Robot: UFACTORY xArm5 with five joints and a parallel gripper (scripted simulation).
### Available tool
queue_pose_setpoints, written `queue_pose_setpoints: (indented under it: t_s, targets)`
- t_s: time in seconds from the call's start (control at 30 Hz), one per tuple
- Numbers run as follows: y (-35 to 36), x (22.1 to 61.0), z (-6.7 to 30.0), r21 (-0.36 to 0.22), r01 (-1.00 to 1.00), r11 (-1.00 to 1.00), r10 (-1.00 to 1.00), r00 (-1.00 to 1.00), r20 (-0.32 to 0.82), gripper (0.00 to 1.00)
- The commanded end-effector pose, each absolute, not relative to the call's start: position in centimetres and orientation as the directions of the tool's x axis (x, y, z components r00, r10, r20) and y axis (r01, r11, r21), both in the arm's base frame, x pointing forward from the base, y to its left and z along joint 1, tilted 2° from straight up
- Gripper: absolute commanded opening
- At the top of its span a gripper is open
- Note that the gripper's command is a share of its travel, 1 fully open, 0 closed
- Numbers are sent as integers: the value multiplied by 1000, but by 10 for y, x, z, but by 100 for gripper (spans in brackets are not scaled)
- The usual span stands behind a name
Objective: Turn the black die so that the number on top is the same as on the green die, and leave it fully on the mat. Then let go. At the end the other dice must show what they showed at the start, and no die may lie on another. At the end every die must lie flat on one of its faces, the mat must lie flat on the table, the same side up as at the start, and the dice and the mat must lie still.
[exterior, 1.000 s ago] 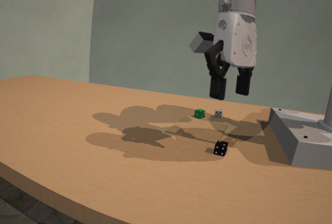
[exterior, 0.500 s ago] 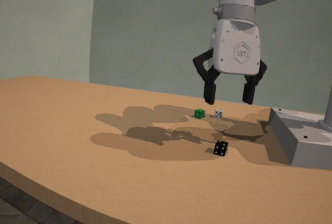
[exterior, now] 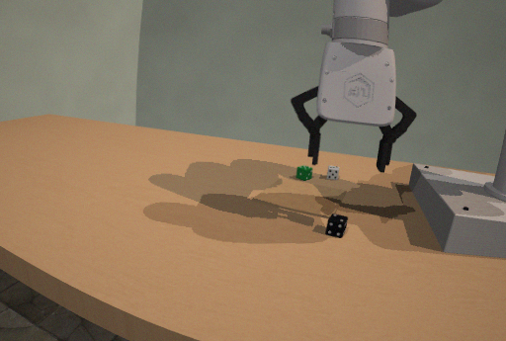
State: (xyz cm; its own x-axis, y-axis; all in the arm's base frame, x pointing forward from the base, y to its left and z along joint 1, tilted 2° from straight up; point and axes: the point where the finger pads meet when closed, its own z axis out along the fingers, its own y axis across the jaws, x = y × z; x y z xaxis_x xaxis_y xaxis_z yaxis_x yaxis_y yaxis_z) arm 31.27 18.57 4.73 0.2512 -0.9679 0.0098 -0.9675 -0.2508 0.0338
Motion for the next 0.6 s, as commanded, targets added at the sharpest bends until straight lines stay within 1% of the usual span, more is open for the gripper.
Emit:
queue_pose_setpoints:
  t_s: [0.0, 0.1, 0.23, 0.27, 0.57]
  targets:
    - [186, 313, 43, 28, -996, -89, -996, 89, 14, 100]
    - [185, 313, 41, 27, -999, -18, -1000, 18, 15, 100]
    - [185, 313, 40, 27, -1000, 2, -1000, -2, 16, 100]
    - [185, 313, 40, 27, -1000, 2, -1000, -2, 16, 42]
    - [185, 313, 40, 27, -1000, 2, -1000, -2, 16, 42]
